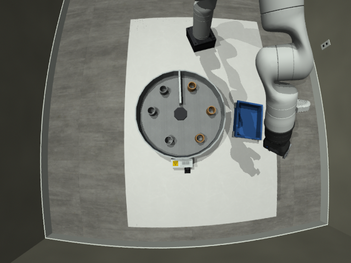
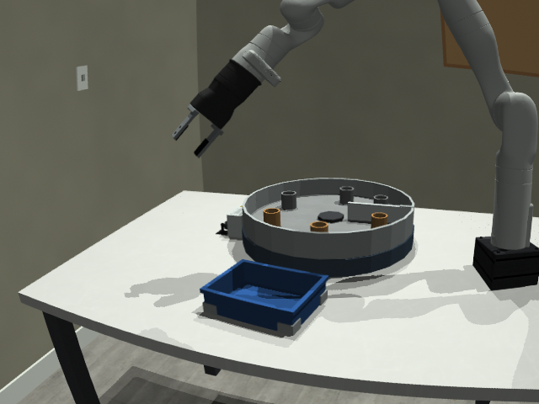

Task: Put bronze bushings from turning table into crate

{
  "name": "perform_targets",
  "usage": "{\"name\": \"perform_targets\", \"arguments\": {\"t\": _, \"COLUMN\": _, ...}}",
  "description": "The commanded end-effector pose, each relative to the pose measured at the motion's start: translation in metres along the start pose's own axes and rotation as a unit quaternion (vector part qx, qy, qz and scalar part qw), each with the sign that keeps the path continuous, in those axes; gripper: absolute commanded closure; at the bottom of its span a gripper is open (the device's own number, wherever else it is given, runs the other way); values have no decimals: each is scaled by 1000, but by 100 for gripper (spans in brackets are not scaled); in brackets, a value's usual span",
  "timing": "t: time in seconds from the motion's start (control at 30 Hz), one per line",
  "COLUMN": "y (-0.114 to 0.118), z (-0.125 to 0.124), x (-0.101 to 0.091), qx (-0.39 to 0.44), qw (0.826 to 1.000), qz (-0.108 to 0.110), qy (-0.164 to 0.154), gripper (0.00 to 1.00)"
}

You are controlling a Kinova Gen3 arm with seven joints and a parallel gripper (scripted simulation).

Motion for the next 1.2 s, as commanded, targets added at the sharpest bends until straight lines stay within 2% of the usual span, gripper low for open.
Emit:
{"name": "perform_targets", "arguments": {"t": 0.0, "y": 1, "z": 0, "x": -1, "qx": 0, "qw": 1000, "qz": 1, "qy": 0, "gripper": 0}}
{"name": "perform_targets", "arguments": {"t": 0.53, "y": 1, "z": 0, "x": -1, "qx": 0, "qw": 1000, "qz": 1, "qy": 0, "gripper": 0}}
{"name": "perform_targets", "arguments": {"t": 0.7, "y": -21, "z": 8, "x": -56, "qx": 0, "qw": 1000, "qz": 1, "qy": 0, "gripper": 0}}
{"name": "perform_targets", "arguments": {"t": 1.1, "y": -21, "z": 8, "x": -56, "qx": 0, "qw": 1000, "qz": 1, "qy": 0, "gripper": 0}}
{"name": "perform_targets", "arguments": {"t": 1.17, "y": -30, "z": 11, "x": -77, "qx": 0, "qw": 1000, "qz": 1, "qy": 0, "gripper": 0}}
Point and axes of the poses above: the point where the finger pads meet when closed, its own x axis out along the fingers, its own y axis across the jaws, z = x × y, the point moved 2 cm from there along -x, back along the fingers, and after that the axes turned 10 degrees about x, right-handed, at the moved point
